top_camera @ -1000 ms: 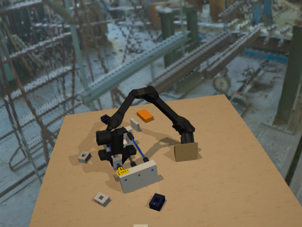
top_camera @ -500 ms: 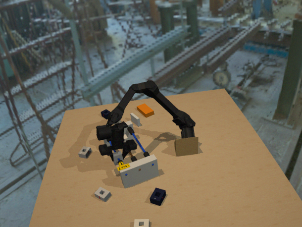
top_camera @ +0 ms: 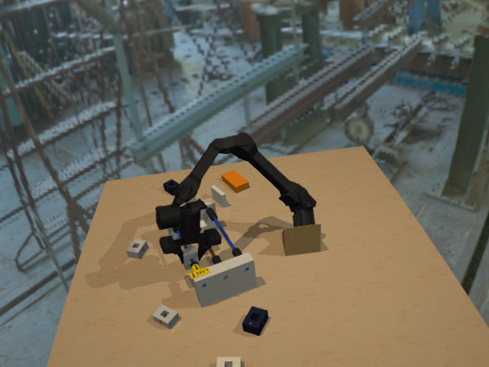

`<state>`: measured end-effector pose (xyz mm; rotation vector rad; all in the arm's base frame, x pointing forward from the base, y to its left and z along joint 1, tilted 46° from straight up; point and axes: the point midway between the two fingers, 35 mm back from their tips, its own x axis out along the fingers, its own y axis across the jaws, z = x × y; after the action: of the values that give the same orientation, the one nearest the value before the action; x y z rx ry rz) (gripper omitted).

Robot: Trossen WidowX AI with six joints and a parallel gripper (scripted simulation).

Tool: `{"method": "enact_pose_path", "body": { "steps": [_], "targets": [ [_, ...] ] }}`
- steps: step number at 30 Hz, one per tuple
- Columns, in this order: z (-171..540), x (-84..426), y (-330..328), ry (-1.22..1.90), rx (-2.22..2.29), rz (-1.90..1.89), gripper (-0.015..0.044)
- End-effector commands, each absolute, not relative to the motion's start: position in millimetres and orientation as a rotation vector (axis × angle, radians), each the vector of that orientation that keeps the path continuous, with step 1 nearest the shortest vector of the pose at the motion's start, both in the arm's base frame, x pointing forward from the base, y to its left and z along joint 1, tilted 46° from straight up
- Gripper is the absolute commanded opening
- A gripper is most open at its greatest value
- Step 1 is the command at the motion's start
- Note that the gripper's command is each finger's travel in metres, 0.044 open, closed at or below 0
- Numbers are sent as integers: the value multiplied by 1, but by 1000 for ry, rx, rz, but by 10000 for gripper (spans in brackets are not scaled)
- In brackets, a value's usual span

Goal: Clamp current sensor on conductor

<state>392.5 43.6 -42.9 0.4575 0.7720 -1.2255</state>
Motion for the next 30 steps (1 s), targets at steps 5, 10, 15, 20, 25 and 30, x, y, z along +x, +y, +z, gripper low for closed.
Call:
{"method": "enact_pose_path", "body": {
  "steps": [5, 10, 15, 20, 25, 30],
  "targets": [
    [-43, 392, 44, 773, 456, -1226, 255],
    [-43, 393, 44, 772, 457, -1225, 224],
    [-43, 393, 44, 772, 457, -1225, 190],
    [-43, 393, 44, 772, 457, -1225, 157],
    [-43, 393, 44, 772, 457, -1225, 124],
    [-42, 393, 44, 770, 459, -1220, 51]
  ]
}}
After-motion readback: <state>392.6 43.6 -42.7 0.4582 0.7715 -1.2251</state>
